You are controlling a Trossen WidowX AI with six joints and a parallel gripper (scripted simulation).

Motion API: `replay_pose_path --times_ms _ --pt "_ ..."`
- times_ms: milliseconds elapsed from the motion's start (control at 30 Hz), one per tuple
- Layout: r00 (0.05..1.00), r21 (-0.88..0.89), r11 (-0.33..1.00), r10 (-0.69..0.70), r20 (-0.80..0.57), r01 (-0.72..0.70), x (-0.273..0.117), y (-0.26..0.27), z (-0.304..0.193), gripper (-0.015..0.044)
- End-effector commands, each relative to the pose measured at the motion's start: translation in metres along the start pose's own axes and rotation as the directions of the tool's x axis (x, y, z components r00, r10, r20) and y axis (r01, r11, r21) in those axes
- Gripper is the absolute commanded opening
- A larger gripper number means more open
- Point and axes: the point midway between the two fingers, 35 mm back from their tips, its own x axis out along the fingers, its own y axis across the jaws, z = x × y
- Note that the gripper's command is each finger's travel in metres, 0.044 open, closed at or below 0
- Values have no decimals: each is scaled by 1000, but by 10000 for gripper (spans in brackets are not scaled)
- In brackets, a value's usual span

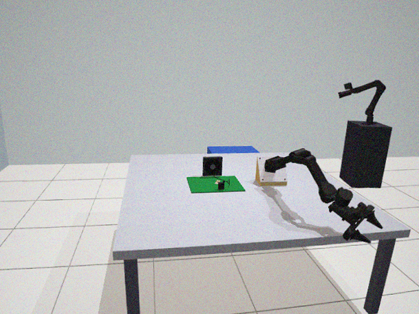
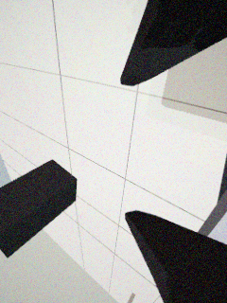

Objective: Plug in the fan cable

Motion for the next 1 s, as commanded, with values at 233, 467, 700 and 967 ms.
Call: replay_pose_path --times_ms 233,467,700,967 --pt "953 -49 954 -298 -53 296 -88 -143 23 440" --pt "872 -179 870 -480 -93 460 -156 -217 30 440" --pt "751 -230 770 -635 -181 595 -234 -277 24 440" --pt "619 -373 646 -757 -209 665 -302 -309 26 440"
